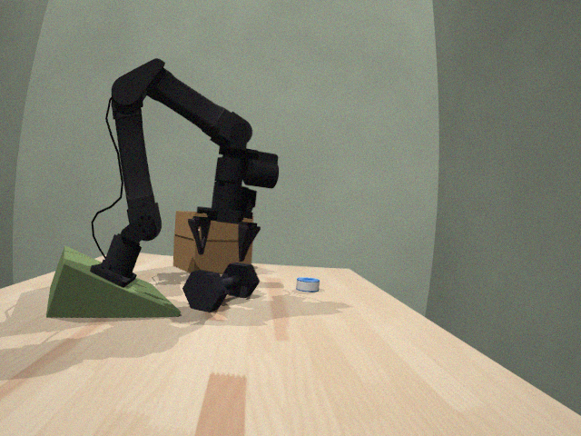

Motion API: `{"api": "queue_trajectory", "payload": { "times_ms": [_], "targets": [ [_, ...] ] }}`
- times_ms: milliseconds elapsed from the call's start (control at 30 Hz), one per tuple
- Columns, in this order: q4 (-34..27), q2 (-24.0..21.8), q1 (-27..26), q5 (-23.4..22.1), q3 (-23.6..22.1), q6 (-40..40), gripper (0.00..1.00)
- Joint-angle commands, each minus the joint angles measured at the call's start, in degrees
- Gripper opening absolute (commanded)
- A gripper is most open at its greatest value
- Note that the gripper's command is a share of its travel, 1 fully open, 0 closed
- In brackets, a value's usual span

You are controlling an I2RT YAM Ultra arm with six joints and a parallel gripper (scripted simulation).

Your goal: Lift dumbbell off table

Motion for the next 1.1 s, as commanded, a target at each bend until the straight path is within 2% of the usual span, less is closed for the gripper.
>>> {"api": "queue_trajectory", "payload": {
  "times_ms": [0, 633, 1067],
  "targets": [
    [3.95, 1.02, 0.49, -1.08, -1.95, 0.68, 1.0],
    [16.09, 5.18, 1.47, -0.33, -9.89, 1.68, 1.0],
    [20.29, 6.96, 1.72, 0.06, -11.98, 1.97, 1.0]
  ]
}}
